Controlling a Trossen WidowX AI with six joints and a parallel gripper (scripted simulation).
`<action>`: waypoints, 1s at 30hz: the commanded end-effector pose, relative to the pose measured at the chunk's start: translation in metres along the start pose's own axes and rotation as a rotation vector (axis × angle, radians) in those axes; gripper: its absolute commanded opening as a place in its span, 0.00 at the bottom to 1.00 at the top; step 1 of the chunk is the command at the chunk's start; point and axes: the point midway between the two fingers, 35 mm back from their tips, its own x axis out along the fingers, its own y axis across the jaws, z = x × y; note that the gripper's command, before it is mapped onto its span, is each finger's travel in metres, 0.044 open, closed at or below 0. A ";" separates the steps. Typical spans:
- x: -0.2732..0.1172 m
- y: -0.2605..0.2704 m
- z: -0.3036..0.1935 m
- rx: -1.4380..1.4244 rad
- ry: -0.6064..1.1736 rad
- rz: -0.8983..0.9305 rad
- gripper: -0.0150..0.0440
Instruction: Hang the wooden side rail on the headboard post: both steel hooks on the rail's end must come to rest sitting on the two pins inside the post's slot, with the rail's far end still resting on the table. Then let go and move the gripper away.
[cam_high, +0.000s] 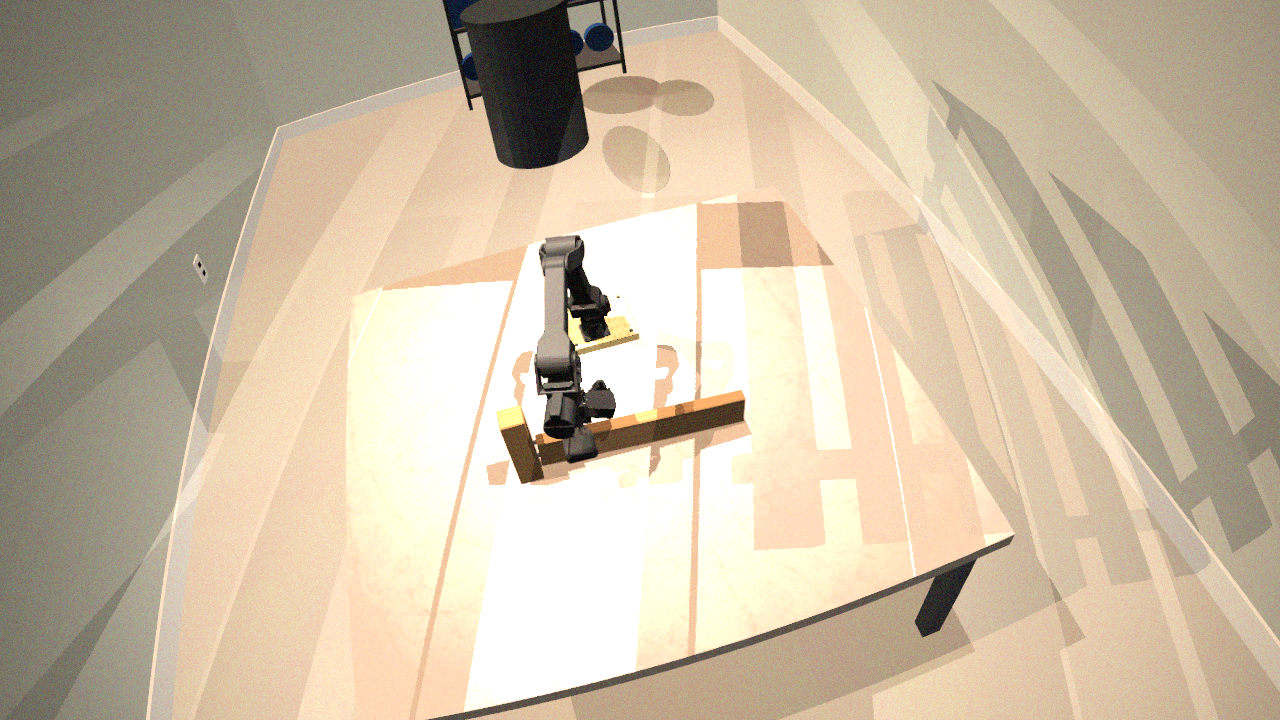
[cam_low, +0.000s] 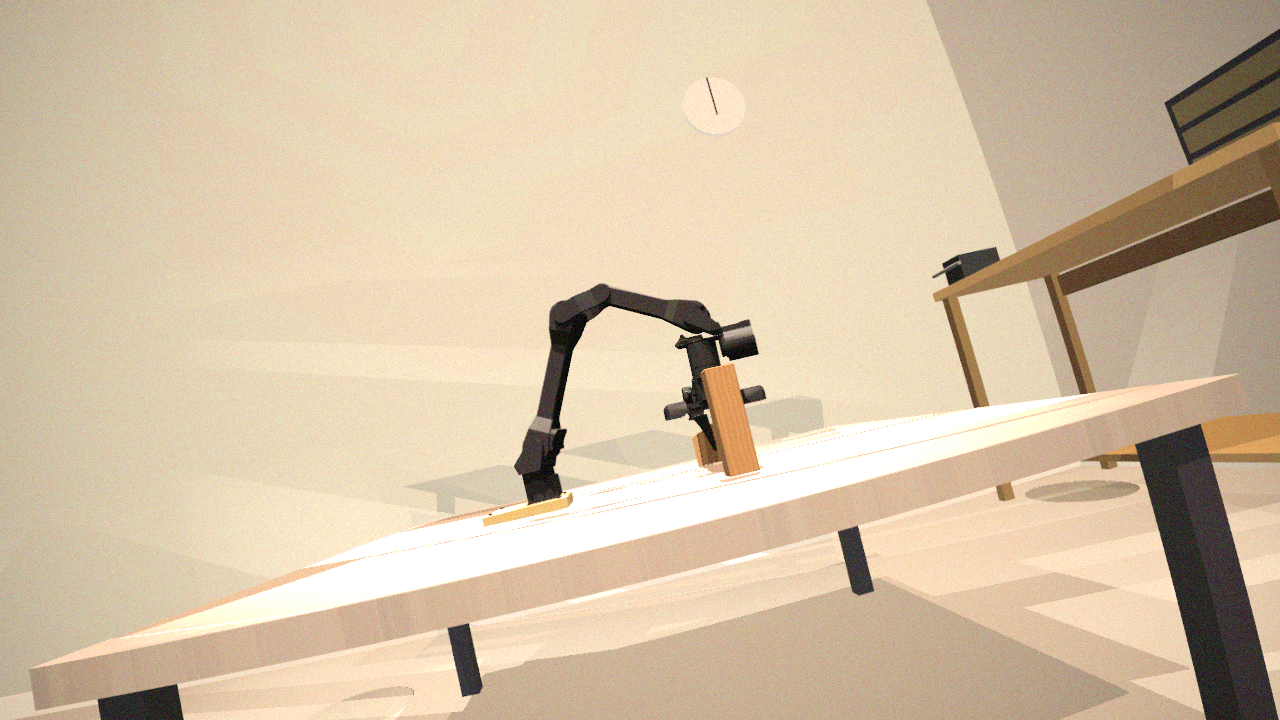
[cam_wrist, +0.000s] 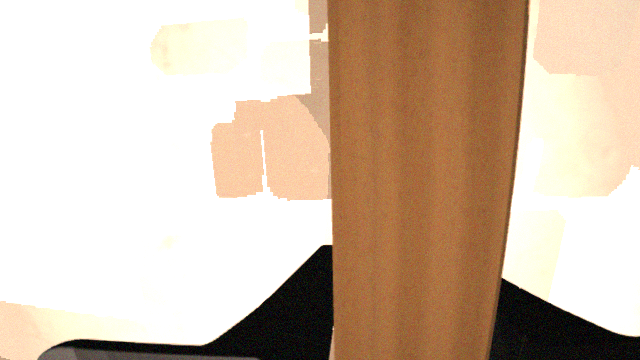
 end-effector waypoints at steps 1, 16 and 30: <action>-0.006 -0.003 -0.002 -0.005 0.007 -0.016 0.25; -0.006 -0.005 -0.003 -0.005 0.007 -0.016 0.25; -0.007 -0.005 -0.004 -0.005 0.007 -0.016 0.25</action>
